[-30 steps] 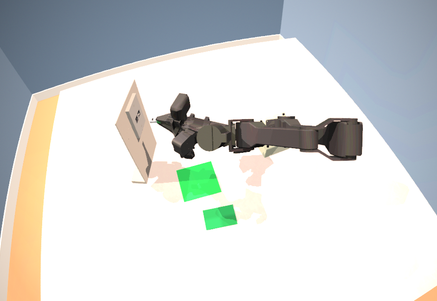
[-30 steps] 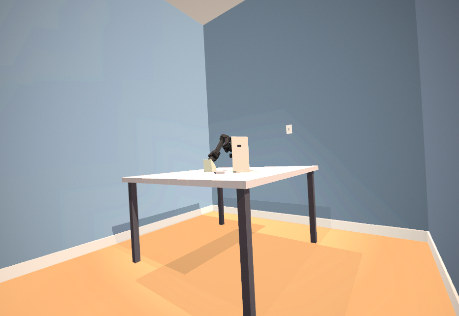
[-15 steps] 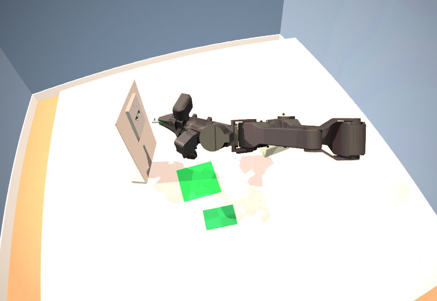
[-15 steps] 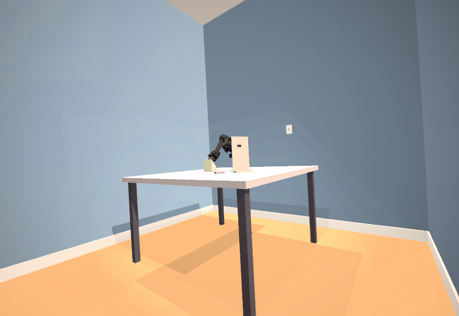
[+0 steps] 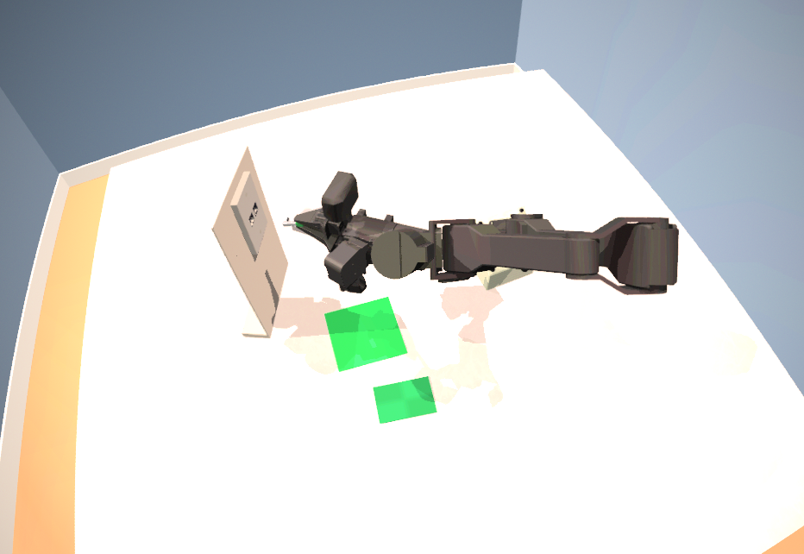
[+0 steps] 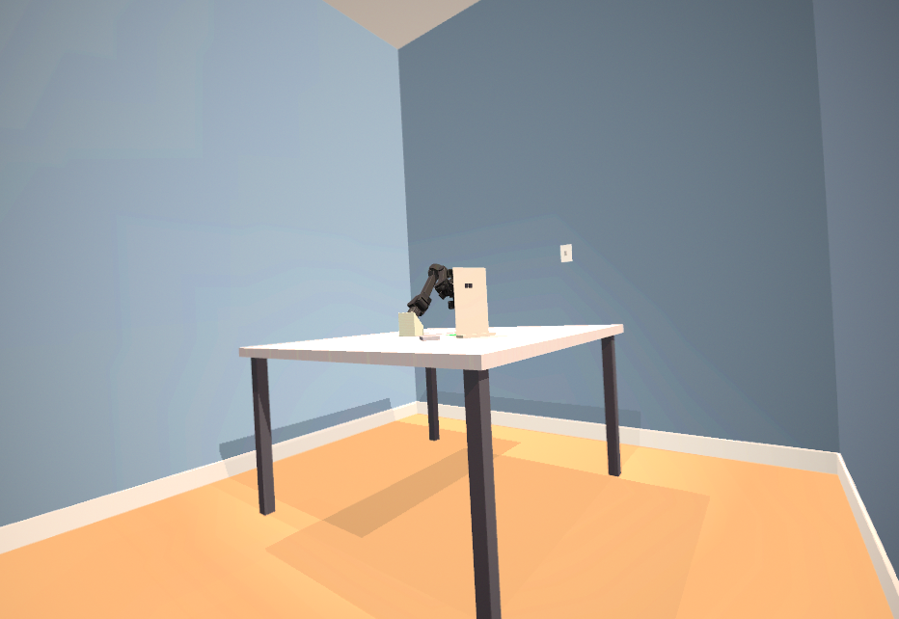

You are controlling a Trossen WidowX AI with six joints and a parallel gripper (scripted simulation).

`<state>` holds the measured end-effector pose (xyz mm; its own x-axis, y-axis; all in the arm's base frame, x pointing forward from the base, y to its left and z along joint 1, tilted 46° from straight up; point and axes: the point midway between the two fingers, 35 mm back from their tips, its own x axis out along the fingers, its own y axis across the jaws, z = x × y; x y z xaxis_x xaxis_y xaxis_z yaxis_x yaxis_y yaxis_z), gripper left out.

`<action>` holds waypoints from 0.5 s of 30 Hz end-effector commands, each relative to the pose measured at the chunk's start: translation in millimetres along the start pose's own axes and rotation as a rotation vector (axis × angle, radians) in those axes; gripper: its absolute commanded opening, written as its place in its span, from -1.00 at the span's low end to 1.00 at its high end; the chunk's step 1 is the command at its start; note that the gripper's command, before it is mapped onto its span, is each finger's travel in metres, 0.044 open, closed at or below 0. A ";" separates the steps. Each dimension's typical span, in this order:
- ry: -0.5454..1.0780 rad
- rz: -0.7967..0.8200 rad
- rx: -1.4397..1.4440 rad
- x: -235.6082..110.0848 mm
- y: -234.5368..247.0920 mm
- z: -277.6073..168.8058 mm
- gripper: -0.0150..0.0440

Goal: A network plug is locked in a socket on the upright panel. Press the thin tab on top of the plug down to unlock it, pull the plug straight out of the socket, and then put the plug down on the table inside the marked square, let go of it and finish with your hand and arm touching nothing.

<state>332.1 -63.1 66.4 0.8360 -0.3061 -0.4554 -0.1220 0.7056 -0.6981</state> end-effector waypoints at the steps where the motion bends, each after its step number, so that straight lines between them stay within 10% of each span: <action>1: -0.002 0.000 -0.001 -0.9 -6.8 0.3 -0.49; 15: 0.001 -0.002 -0.001 -14.9 -47.9 -3.5 -0.49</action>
<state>325.3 -88.5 94.9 0.8324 -0.3088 -0.4601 -0.1217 0.7082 -0.6954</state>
